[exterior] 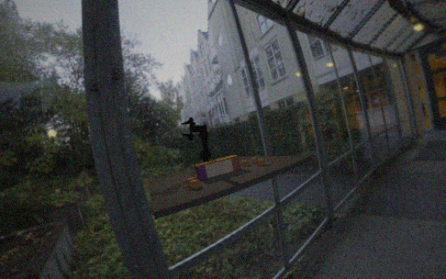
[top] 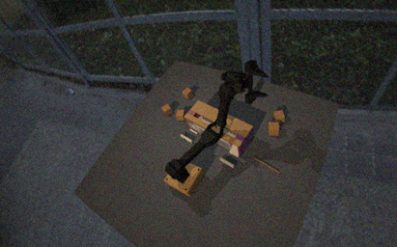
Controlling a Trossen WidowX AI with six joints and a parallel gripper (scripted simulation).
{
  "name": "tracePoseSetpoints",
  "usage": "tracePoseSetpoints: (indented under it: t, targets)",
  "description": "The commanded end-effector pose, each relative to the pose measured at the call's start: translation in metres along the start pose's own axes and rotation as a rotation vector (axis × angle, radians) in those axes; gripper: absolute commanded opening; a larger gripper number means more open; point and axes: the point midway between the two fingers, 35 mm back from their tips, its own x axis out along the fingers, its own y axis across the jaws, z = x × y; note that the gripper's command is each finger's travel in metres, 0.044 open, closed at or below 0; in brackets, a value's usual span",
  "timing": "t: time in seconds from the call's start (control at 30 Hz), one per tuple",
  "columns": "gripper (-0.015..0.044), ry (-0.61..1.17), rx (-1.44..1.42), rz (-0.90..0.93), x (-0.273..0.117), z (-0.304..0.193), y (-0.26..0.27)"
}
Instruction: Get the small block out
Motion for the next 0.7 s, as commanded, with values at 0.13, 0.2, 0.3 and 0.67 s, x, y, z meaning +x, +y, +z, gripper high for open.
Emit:
tracePoseSetpoints:
  t: [0.13, 0.2, 0.3, 0.67]
  targets:
    - [0.04, -0.025, 0.156, 0.072, 0.018, 0.025, 0.021]
    - [0.04, -0.077, 0.247, 0.103, 0.036, 0.055, 0.033]
    - [0.04, -0.143, 0.356, 0.149, 0.056, 0.095, 0.046]
    - [0.04, -0.415, 0.76, 0.449, 0.093, 0.27, 0.086]
